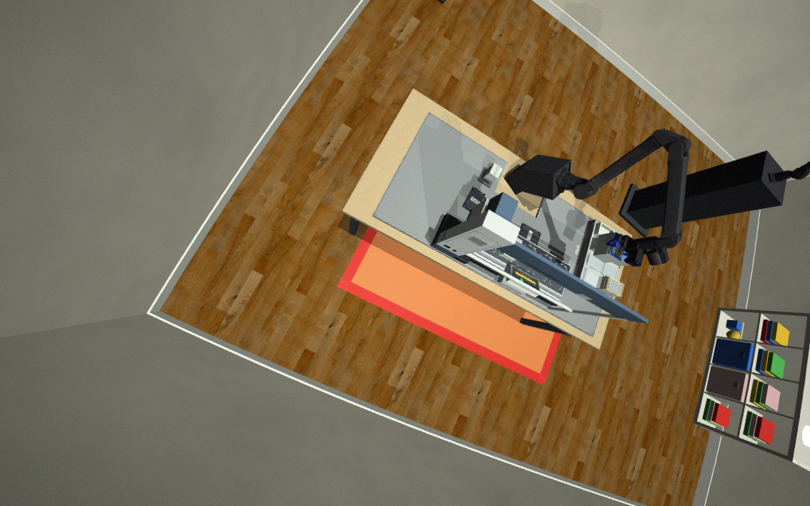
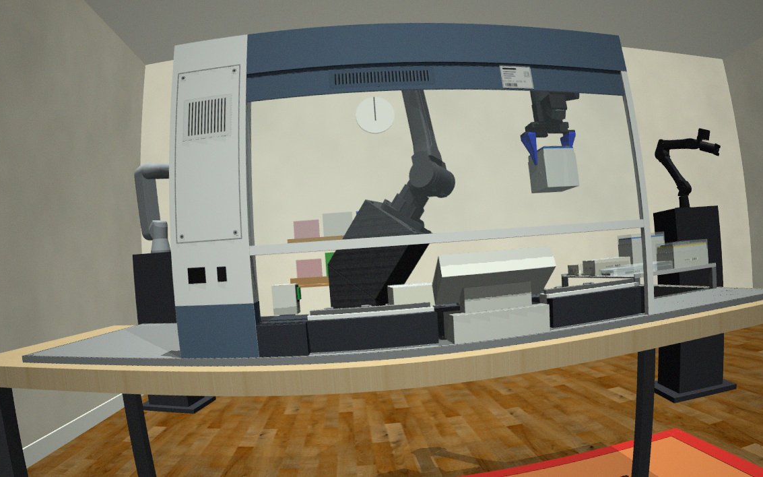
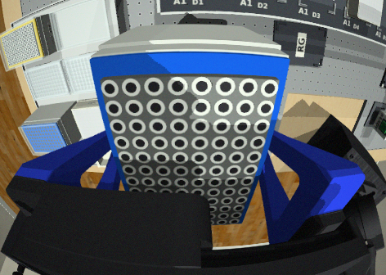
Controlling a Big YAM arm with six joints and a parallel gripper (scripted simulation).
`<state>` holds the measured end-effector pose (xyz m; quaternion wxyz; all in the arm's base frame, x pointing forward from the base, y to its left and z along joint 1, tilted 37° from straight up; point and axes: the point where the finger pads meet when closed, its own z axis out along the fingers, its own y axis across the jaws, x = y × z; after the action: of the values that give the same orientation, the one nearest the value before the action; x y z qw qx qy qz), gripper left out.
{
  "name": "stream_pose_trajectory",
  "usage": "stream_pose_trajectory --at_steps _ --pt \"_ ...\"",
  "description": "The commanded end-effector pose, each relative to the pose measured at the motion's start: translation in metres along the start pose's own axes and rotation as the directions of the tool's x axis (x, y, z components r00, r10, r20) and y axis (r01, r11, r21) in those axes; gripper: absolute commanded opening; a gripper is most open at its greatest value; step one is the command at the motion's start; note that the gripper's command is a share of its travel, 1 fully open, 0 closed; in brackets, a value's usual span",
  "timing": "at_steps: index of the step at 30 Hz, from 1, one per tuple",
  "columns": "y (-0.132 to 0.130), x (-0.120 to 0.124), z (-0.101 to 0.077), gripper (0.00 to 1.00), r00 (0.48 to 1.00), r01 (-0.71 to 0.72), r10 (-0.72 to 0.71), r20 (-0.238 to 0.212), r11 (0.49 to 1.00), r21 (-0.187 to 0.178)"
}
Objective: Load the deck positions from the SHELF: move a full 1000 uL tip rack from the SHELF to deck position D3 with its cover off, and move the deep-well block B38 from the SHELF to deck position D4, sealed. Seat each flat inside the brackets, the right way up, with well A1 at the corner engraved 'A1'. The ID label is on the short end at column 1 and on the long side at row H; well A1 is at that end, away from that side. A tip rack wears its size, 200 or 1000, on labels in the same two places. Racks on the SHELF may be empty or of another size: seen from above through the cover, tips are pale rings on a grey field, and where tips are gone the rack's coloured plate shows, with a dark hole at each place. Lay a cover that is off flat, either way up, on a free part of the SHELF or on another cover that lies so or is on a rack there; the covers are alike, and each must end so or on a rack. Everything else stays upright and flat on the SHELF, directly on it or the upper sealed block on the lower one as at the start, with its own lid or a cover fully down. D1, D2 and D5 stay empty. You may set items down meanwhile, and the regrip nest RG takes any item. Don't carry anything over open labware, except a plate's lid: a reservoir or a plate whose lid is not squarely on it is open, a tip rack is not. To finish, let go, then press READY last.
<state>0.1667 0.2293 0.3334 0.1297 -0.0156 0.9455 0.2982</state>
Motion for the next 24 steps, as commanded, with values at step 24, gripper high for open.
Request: stream_pose_trajectory --at_steps 24 --pt "-0.122 -0.004 -0.002 0.00 1.000 0.026 -0.026 0.008 1.000 0.012"
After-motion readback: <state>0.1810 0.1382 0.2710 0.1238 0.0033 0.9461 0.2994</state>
